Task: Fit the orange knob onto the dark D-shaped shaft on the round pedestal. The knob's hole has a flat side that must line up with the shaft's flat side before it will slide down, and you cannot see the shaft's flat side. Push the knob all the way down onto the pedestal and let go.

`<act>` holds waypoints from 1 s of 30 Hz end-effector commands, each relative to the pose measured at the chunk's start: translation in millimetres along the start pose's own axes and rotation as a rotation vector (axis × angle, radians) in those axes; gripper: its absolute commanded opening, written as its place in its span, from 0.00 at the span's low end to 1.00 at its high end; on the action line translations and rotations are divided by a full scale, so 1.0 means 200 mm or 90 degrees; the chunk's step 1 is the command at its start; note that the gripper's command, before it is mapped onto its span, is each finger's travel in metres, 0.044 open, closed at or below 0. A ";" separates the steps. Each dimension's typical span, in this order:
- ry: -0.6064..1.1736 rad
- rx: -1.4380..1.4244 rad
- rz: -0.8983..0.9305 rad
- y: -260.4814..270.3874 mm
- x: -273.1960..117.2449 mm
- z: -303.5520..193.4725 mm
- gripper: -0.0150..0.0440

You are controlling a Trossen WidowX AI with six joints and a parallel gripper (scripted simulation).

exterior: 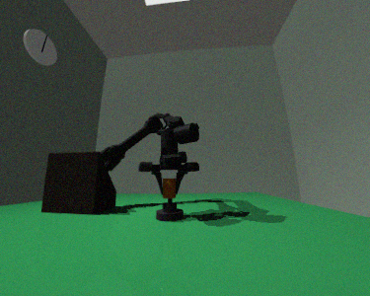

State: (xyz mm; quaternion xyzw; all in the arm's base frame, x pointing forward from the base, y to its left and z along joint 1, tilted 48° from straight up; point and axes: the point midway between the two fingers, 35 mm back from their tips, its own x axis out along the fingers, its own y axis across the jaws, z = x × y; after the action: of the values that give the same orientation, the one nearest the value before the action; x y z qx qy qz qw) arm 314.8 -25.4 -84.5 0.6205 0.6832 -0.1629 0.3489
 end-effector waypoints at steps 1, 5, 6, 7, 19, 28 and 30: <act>-0.001 0.004 0.000 0.00 0.01 0.00 0.25; -0.001 0.004 0.000 0.00 0.00 0.00 0.25; -0.001 0.004 0.000 0.00 0.00 0.00 0.25; -0.001 0.004 0.000 0.00 0.00 0.00 0.25; -0.001 0.020 0.000 0.01 -0.02 0.01 0.25; -0.001 0.137 0.000 0.00 -0.01 0.00 0.25; -0.001 0.137 0.000 0.00 0.00 0.00 0.25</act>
State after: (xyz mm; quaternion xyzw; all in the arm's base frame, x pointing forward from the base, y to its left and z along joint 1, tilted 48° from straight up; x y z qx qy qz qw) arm 316.3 -26.6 -83.6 0.6516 0.6639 -0.2282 0.2872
